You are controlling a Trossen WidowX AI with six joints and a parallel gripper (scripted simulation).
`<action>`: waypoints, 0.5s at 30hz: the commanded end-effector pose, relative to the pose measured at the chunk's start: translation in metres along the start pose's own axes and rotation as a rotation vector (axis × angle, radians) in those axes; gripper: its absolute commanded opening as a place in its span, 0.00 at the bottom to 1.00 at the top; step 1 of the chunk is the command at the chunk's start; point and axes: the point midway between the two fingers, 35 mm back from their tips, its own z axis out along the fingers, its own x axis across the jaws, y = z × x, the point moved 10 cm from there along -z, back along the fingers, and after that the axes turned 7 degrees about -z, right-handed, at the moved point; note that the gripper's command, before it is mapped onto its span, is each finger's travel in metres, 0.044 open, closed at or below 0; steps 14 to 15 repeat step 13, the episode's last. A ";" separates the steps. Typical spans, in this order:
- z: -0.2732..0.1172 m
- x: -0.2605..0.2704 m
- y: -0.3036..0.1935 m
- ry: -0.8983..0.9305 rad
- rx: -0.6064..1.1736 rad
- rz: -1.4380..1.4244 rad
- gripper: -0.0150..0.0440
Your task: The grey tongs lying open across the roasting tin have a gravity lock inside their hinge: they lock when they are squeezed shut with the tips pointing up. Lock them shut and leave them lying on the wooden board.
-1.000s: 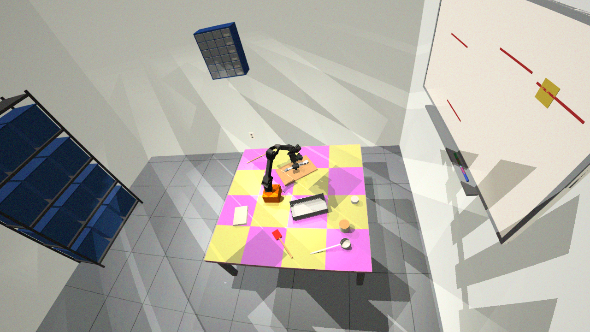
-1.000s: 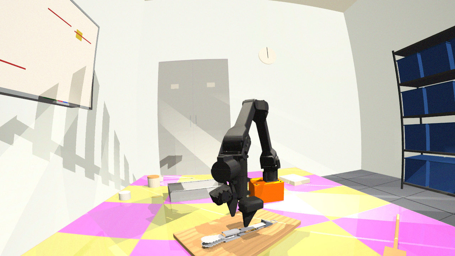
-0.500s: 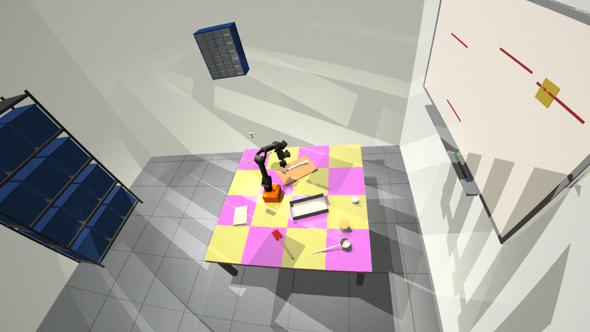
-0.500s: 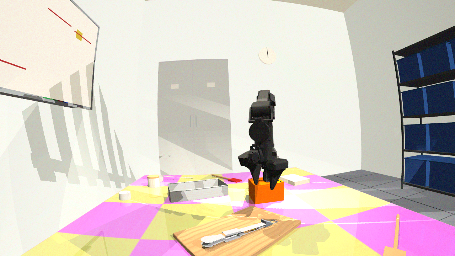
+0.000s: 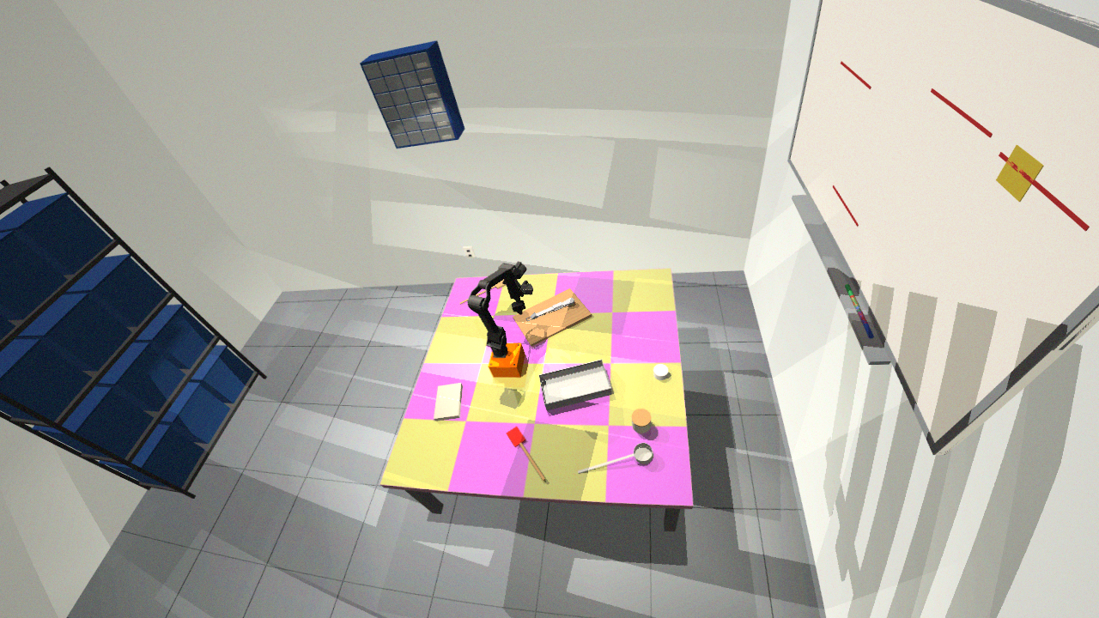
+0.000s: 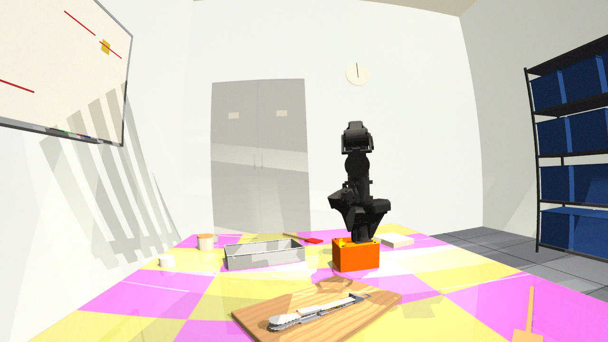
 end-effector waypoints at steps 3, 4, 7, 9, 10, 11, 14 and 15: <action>-0.040 -0.002 -0.001 0.021 -0.021 0.002 1.00; -0.040 -0.002 -0.001 0.021 -0.021 0.002 1.00; -0.040 -0.002 -0.001 0.021 -0.021 0.002 1.00; -0.040 -0.002 -0.001 0.021 -0.021 0.002 1.00; -0.040 -0.002 -0.001 0.021 -0.021 0.002 1.00; -0.040 -0.002 -0.001 0.021 -0.021 0.002 1.00; -0.040 -0.002 -0.001 0.021 -0.021 0.002 1.00; -0.040 -0.002 -0.001 0.021 -0.021 0.002 1.00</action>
